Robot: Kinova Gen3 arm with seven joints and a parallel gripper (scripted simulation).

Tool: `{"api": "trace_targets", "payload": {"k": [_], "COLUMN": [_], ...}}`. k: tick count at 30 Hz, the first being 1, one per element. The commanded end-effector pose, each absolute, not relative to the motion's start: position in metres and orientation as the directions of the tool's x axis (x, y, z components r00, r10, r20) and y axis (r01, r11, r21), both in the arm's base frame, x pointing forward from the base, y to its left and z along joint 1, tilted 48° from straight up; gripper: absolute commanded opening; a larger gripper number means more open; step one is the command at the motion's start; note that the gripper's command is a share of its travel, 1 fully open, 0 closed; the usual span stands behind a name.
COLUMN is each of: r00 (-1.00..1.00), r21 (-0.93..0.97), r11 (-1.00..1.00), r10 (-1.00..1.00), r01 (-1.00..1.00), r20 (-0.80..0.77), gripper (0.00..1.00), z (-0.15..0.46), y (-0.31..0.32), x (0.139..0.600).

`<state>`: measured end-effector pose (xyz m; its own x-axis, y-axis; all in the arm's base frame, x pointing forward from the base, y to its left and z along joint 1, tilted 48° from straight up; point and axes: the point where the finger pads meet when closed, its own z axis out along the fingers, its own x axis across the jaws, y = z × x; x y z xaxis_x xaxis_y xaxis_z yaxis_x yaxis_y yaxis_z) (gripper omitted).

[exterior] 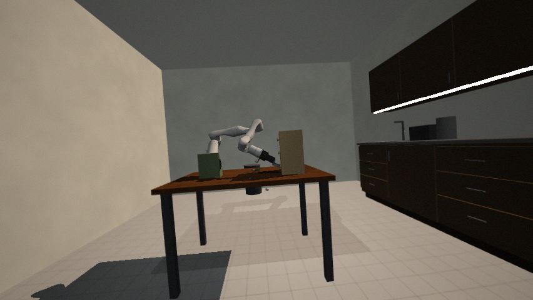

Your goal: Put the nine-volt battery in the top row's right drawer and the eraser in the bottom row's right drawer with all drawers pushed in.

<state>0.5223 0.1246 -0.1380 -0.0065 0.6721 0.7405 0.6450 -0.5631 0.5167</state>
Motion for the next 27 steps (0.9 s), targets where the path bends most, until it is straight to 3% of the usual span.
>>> {"api": "trace_targets", "payload": {"k": [1, 26, 27], "r00": [-0.009, -0.009, -0.009], "r21": [0.520, 0.520, 0.520], "r11": [-0.563, -0.563, -0.563], "r10": [0.673, 0.673, 0.673], "r01": [0.643, 0.643, 0.643], "r20": [0.740, 0.740, 0.740], "gripper": [0.67, 0.67, 0.37], "z": [-0.1368, -0.1368, -0.1368], "y": [0.1242, 0.1243, 0.1243], "x": [0.5250, 0.5257, 0.5257]}}
